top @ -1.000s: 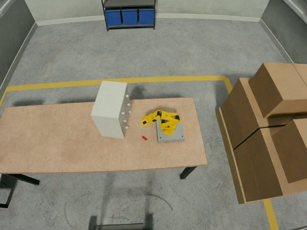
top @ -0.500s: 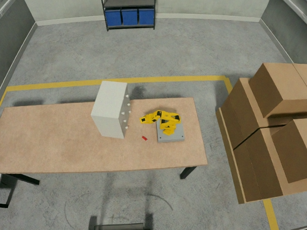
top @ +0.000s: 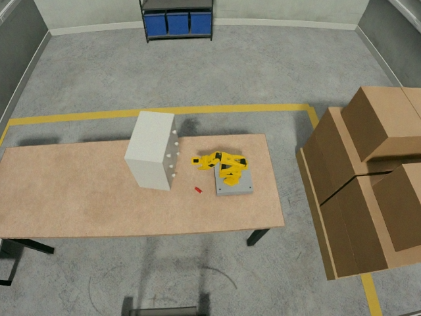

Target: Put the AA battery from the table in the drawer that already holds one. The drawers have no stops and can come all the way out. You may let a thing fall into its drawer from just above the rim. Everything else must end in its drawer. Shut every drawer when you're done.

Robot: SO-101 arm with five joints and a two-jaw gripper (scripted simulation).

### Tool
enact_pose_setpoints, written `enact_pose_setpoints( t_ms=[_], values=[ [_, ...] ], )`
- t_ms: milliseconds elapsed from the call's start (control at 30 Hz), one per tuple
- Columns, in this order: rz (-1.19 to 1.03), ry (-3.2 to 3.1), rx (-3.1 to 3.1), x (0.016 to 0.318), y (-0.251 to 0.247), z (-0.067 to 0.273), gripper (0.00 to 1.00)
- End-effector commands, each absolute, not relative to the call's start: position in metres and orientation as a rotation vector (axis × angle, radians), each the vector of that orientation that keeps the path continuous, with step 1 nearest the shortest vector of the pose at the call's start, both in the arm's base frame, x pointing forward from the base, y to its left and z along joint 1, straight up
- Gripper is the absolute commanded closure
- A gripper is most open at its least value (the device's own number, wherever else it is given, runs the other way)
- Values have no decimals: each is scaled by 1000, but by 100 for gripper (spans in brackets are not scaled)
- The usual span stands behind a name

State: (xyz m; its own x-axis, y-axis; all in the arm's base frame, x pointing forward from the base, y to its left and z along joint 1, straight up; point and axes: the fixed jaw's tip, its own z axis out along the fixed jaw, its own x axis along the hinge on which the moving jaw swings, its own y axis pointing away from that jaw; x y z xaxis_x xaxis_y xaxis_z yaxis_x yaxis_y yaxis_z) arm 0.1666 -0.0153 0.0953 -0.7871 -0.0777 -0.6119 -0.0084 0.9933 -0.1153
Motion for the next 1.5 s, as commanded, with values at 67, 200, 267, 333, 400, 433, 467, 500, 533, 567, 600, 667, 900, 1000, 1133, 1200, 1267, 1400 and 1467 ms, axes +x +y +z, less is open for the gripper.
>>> enact_pose_setpoints(
  t_ms=[67, 200, 267, 333, 400, 433, 467, 500, 533, 567, 600, 667, 900, 1000, 1133, 1200, 1267, 1400, 1467],
  values=[
    [-89, 2447, 119, 169, -18, 100, 79],
    [-82, 2445, 141, 169, -18, 100, 79],
    [-82, 2445, 141, 169, -18, 100, 79],
    [-82, 2445, 141, 169, -18, 100, 79],
    [-82, 2445, 141, 169, -18, 100, 79],
    [-82, 2445, 141, 169, -18, 100, 79],
    [-82, 2445, 141, 169, -18, 100, 79],
    [-82, 2445, 141, 169, -18, 100, 79],
    [-82, 2445, 141, 169, -18, 100, 79],
    [-82, 2445, 141, 169, -18, 100, 79],
    [-82, 2445, 141, 169, -18, 100, 79],
    [-82, 2445, 141, 169, -18, 100, 79],
    [-82, 2445, 141, 169, -18, 100, 79],
    [-82, 2445, 141, 169, -18, 100, 79],
    [-82, 2445, 141, 169, -18, 100, 79],
    [-82, 2445, 141, 169, -18, 100, 79],
    [-82, 2445, 141, 169, -18, 100, 79],
    [-82, 2445, 141, 169, -18, 100, 79],
    [-82, 2445, 141, 169, -18, 100, 79]
  ],
)
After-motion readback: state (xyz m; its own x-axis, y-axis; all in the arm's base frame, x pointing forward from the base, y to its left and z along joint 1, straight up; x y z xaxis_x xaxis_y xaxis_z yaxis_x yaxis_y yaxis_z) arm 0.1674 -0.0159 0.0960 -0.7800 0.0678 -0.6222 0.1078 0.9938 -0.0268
